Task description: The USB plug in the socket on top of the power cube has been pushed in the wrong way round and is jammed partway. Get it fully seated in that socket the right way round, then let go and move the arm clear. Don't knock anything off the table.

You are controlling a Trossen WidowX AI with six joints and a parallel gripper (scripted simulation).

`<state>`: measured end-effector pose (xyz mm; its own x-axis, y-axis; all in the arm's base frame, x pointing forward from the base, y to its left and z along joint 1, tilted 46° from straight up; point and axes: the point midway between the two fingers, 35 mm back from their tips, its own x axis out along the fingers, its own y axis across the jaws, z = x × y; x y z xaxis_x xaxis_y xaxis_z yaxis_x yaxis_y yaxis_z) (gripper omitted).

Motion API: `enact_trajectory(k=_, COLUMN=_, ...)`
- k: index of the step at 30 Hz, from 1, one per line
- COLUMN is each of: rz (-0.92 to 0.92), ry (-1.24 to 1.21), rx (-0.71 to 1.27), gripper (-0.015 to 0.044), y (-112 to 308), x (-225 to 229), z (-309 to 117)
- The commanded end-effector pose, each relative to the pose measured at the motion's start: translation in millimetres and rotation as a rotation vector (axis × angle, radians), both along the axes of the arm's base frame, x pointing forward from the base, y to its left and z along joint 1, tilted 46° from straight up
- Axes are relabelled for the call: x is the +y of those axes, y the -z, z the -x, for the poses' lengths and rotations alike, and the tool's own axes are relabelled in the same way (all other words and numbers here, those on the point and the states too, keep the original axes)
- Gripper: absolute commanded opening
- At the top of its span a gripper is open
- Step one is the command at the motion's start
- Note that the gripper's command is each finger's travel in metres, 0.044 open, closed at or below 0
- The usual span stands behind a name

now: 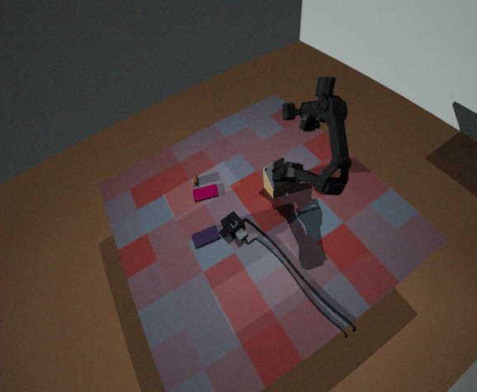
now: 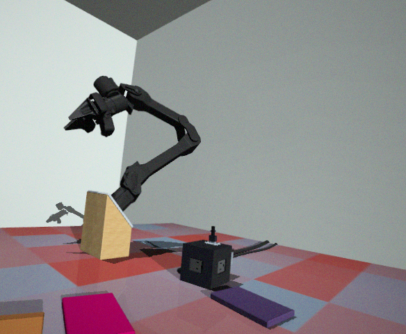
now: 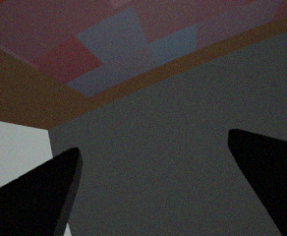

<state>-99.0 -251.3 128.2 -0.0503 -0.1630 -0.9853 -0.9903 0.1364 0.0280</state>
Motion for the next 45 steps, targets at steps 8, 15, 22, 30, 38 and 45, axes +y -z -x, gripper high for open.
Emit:
enact_trajectory(k=8, rz=-0.013, ry=-0.895, rx=-0.008, gripper=0.044, y=9.9, x=-21.0, z=-79.6)
enact_trajectory(k=15, rz=0.04, ry=-1.699, rx=-0.018, gripper=0.044, y=16.7, x=-18.8, z=-151.0)
enact_trajectory(k=22, rz=0.116, ry=-2.213, rx=-0.028, gripper=0.044, y=20.7, x=-7.3, z=-196.9)
enact_trajectory(k=30, rz=0.243, ry=-2.784, rx=-0.039, gripper=0.044, y=26.5, x=16.5, z=-247.8)
enact_trajectory(k=38, rz=0.516, ry=-3.387, rx=-0.072, gripper=0.044, y=29.9, x=50.3, z=-295.0)
enact_trajectory(k=45, rz=0.875, ry=-3.839, rx=-0.094, gripper=0.044, y=32.5, x=85.5, z=-328.3)
